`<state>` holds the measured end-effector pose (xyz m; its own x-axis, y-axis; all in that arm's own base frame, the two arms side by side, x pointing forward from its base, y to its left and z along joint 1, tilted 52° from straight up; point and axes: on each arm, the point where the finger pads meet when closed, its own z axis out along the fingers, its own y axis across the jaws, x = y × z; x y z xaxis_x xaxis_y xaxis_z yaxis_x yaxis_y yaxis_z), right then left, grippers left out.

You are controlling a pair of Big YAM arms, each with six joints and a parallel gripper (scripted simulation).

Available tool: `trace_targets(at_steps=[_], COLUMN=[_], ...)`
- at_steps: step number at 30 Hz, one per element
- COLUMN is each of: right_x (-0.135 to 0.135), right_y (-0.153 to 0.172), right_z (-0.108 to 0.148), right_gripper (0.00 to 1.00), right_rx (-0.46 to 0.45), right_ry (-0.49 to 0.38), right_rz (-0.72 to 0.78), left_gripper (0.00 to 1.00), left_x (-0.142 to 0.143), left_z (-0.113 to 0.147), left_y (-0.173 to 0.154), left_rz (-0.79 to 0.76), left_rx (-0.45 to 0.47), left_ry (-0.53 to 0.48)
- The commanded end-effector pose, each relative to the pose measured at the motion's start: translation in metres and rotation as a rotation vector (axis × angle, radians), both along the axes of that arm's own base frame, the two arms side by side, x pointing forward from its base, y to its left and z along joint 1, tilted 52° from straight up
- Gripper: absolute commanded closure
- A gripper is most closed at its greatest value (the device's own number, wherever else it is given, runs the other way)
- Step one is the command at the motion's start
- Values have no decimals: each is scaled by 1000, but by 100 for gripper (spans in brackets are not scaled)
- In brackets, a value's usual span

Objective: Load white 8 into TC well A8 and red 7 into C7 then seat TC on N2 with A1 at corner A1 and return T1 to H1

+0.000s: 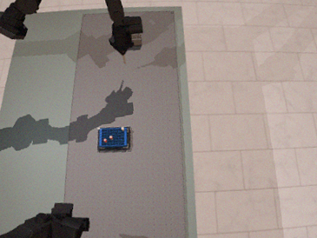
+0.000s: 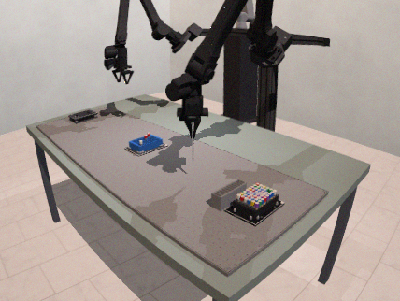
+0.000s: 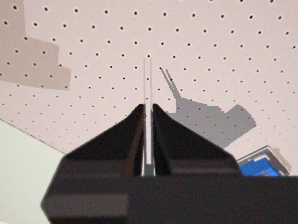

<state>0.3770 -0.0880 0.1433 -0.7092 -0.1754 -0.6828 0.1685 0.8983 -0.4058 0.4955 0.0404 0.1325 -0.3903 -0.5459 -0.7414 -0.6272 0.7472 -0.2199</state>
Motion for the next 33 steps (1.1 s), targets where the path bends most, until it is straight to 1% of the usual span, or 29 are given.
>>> trace_targets(at_steps=[1,5,7,11,22,24,25,27,33], right_x=[2,2,2,2,2,2,2,2,2], right_y=[1,1,1,1,1,1,1,1,1], right_z=[4,4,4,4,4,4,4,4,4], right_gripper=[0,0,0,0,0,0,0,0,0], right_rx=[-10,-10,-10,-10,-10,-10,-10,-10,-10], right_ry=[1,1,1,1,1,1,1,1,1], right_rz=[11,11,11,11,11,11,11,11,11], left_gripper=[93,93,93,93,93,93,93,93,93], left_x=[-5,-7,-7,-5,-13,-13,-12,-15,-19], left_z=[15,24,24,37,59,59,53,64,76], left_y=[18,32,32,47,86,86,89,96,117], left_rz=[0,0,0,-1,0,0,-1,-1,-1], left_rx=[17,18,18,18,23,23,20,23,26], left_ry=[-4,-8,-8,-20,-24,-24,-9,-24,-25])
